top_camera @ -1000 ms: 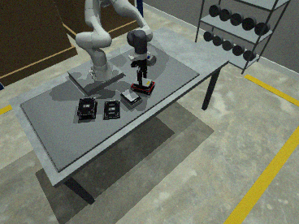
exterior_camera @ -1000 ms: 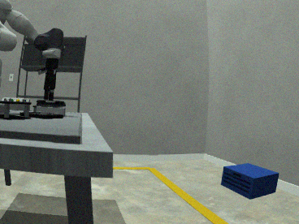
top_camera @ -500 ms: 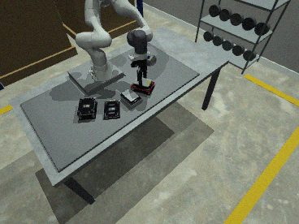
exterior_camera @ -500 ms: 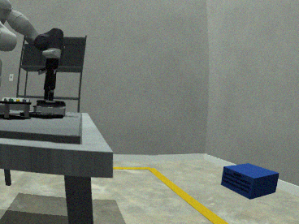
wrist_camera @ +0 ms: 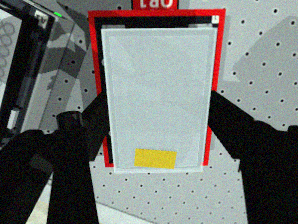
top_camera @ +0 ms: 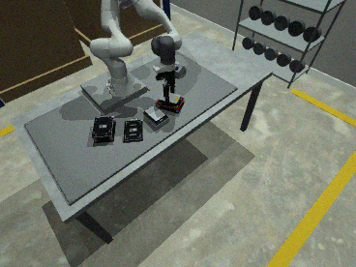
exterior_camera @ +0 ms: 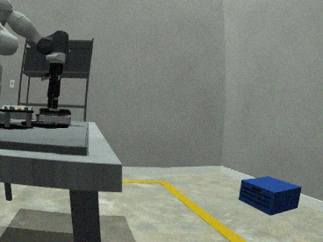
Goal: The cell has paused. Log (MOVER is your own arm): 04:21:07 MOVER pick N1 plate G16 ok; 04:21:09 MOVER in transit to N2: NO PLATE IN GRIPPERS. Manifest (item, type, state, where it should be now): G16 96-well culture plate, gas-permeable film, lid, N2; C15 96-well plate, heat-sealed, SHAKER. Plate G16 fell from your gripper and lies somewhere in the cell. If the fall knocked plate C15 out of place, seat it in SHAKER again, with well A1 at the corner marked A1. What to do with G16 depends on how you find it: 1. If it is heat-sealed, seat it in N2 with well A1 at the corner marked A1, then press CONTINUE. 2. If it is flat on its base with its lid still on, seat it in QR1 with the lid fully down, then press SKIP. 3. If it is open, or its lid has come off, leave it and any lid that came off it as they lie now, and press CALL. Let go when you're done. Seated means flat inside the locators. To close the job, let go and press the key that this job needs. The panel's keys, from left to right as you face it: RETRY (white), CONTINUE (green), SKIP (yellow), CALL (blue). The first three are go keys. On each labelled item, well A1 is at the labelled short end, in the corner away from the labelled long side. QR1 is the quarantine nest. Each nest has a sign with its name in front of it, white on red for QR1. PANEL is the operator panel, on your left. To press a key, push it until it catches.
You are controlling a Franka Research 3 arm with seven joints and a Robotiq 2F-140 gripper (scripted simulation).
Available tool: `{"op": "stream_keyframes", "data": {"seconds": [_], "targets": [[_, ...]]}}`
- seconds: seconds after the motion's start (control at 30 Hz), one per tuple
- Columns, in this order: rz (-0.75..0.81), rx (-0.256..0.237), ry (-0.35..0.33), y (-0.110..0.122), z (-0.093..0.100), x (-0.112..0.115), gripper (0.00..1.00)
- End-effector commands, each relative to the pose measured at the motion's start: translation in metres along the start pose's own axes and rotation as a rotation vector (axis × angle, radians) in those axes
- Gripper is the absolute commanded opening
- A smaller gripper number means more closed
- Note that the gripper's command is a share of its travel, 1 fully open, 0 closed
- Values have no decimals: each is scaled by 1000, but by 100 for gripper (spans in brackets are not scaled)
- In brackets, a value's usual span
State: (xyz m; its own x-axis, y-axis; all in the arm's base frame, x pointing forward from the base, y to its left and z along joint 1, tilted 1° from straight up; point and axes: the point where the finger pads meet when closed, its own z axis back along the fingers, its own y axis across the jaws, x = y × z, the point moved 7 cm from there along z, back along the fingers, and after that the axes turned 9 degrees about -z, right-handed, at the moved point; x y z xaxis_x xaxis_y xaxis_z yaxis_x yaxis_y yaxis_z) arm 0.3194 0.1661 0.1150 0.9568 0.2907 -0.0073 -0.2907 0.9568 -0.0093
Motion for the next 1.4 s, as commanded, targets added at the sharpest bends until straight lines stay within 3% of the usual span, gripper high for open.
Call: {"op": "stream_keyframes", "data": {"seconds": [0.0, 1.37], "targets": [[4, 0, -5, 0, 0, 2, 10], [4, 0, -5, 0, -11, 2, 10]]}}
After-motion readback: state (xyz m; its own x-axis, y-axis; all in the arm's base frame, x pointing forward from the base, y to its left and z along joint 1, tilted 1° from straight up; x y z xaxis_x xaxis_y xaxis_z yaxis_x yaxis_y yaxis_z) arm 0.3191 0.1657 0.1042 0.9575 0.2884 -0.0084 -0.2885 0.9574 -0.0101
